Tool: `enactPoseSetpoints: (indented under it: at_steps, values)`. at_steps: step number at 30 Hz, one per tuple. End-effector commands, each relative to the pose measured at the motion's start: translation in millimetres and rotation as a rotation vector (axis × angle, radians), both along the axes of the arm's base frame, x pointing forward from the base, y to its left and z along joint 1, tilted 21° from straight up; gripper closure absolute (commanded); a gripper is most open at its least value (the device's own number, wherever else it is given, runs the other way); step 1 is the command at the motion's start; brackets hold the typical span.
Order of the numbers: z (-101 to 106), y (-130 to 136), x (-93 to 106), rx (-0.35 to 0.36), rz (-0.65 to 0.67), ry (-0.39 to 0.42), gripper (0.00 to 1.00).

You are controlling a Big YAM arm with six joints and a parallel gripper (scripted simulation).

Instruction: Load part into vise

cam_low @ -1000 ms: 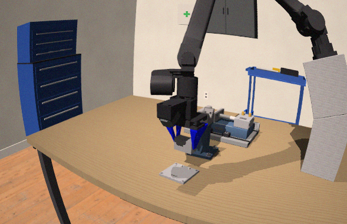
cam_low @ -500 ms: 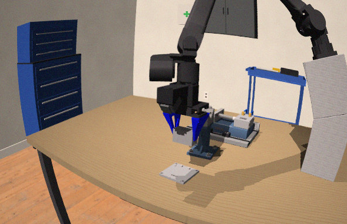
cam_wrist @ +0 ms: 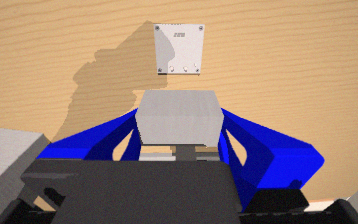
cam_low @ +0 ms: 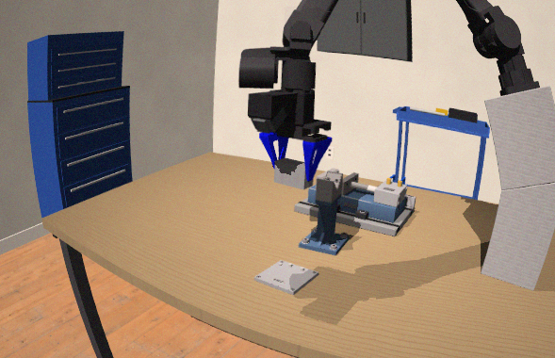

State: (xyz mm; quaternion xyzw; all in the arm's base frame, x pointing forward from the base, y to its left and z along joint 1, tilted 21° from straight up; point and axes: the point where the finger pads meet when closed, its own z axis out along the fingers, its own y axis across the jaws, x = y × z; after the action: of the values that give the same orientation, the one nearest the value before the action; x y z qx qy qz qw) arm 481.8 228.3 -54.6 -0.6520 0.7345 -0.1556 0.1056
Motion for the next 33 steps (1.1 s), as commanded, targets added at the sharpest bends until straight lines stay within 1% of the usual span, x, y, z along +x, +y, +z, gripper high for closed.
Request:
enactPoseSetpoints:
  at_steps: [1, 4, 6, 9, 14, 33]
  values:
    - [16.4, 0.9, -6.5, 0.002, -0.009, -0.003, 1.0]
    - [22.2, 1.4, -8.8, 0.002, -0.009, -0.003, 1.0]
    - [27.7, 3.6, -7.0, 0.006, -0.009, -0.009, 1.0]
    - [29.0, 2.0, -11.6, 0.002, -0.009, -0.002, 1.0]
    - [33.6, 3.9, -10.0, 0.005, -0.009, -0.008, 1.0]
    - [34.3, 2.9, -13.1, 0.002, -0.007, -0.003, 1.0]
